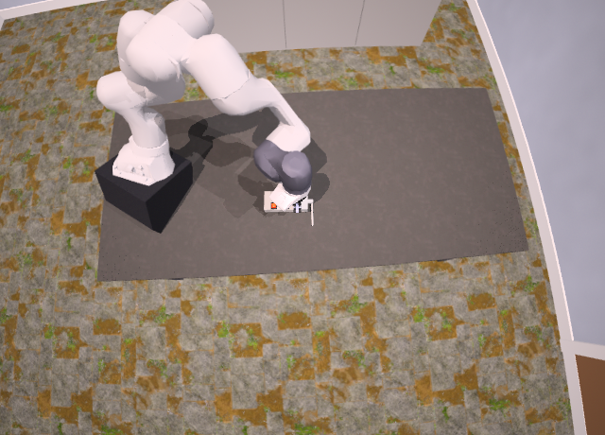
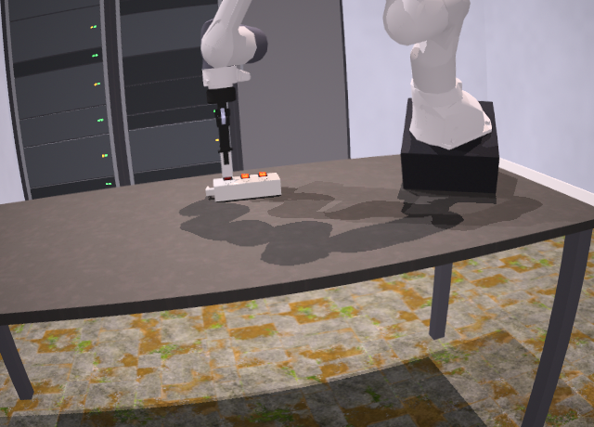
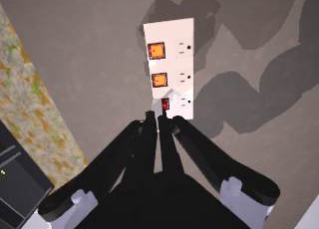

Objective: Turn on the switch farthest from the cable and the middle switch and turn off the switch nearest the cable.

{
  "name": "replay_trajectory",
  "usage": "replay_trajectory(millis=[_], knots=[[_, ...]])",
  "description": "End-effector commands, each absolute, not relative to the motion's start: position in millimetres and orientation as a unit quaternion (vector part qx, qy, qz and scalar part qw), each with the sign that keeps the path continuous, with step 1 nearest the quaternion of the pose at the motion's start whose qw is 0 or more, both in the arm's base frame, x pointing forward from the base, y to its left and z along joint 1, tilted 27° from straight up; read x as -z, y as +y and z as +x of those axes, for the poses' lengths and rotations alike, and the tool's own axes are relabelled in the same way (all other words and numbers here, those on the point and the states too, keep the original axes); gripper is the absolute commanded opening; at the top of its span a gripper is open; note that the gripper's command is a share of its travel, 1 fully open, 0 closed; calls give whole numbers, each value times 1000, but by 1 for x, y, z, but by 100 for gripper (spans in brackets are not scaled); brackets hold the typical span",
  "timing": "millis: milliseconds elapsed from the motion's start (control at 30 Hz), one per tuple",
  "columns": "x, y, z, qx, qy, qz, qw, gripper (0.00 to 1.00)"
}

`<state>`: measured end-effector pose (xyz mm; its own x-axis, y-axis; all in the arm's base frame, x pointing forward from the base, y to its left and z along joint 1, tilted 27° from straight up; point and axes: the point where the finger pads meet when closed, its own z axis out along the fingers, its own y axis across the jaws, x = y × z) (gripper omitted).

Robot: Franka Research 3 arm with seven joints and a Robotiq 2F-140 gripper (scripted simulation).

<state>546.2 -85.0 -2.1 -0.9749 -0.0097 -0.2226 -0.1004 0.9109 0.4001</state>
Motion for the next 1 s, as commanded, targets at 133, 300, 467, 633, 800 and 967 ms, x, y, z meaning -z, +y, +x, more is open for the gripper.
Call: replay_trajectory(millis=[133, 300, 467, 633, 800, 967], knots=[[-13, -92, 543, -210, 971, -26, 108, 0], [-21, -96, 541, -210, 971, -26, 108, 0], [-29, -100, 540, -210, 971, -26, 108, 0], [-31, -100, 539, -210, 971, -26, 108, 0], [-31, -100, 539, -210, 971, -26, 108, 0], [-31, -100, 539, -210, 971, -26, 108, 0]])
